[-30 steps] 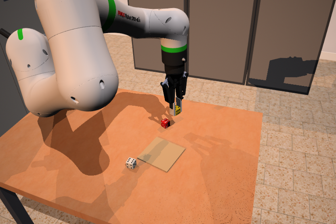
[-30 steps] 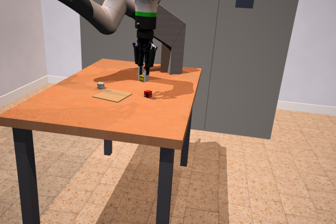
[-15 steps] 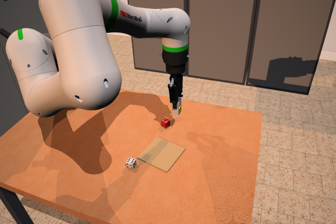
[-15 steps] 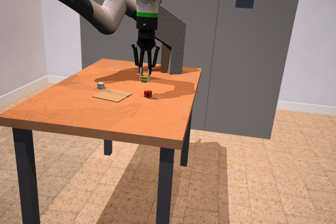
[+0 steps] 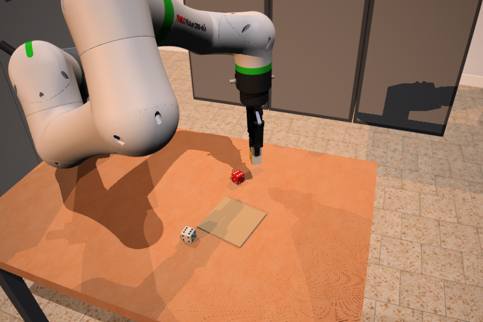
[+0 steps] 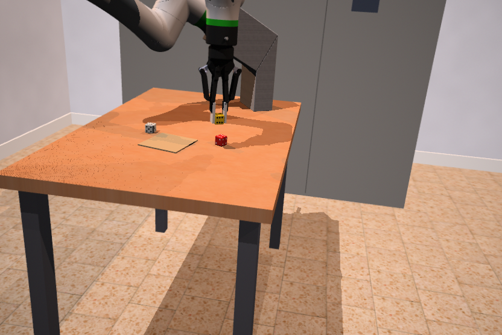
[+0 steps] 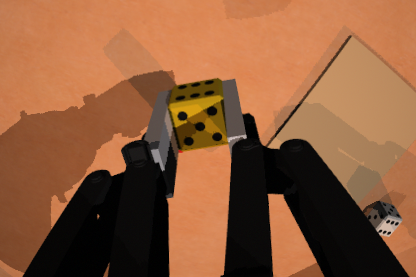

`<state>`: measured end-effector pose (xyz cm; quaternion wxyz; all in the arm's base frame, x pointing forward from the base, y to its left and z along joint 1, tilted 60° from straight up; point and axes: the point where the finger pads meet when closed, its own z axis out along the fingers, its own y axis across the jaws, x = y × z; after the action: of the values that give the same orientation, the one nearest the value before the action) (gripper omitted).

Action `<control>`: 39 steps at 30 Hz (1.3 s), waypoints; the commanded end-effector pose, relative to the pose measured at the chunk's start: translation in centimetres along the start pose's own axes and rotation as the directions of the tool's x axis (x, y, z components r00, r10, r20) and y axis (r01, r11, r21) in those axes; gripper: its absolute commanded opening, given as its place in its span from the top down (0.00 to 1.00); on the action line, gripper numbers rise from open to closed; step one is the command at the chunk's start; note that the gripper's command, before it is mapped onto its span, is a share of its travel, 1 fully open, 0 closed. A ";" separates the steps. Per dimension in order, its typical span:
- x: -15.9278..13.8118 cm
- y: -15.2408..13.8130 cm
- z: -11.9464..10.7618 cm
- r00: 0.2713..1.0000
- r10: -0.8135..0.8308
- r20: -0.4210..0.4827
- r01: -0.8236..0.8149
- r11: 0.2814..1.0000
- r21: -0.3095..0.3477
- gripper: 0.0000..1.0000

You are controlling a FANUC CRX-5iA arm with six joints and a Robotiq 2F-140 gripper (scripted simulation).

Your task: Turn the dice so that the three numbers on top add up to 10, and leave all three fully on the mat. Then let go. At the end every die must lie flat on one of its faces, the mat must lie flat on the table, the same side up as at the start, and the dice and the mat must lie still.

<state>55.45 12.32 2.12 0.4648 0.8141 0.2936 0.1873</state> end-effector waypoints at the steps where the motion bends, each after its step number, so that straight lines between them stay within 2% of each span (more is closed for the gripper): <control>1: 0.2 -0.2 0.0 0.985 -0.172 0.008 0.172 0.985 0.009 0.84; 6: 0.4 -0.3 0.1 0.949 -0.315 0.006 0.315 0.949 0.010 0.84; 12: 0.6 -0.6 0.1 0.847 -0.531 0.004 0.531 0.847 0.011 0.84; 15: 0.6 -0.6 0.1 0.834 -0.552 0.004 0.552 0.834 0.011 0.84; 17: 0.8 -0.7 0.2 0.750 -0.661 0.002 0.661 0.750 0.012 0.84; 19: 0.8 -0.7 0.2 0.733 -0.681 0.002 0.681 0.733 0.012 0.84; 20: 0.9 -0.8 0.2 0.689 -0.725 0.001 0.725 0.689 0.012 0.84; 21: 0.9 -0.8 0.2 0.677 -0.736 0.001 0.736 0.677 0.012 0.84; 29: 1.2 -1.1 0.3 0.441 -0.897 -0.003 0.897 0.441 0.011 0.84; 30: 1.2 -1.2 0.3 0.394 -0.919 -0.003 0.919 0.394 0.011 0.84; 33: 1.2 -1.2 0.3 0.382 -0.924 -0.003 0.924 0.382 0.011 0.84; 36: 1.4 -1.4 0.4 0.225 -0.974 -0.005 0.974 0.225 0.011 0.84; 37: 1.4 -1.4 0.4 0.214 -0.977 -0.005 0.977 0.214 0.011 0.84; 39: 1.5 -1.5 0.4 0.124 -0.992 -0.006 0.992 0.124 0.010 0.84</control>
<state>56.26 13.44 0.81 0.4822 0.4678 0.7284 -0.1345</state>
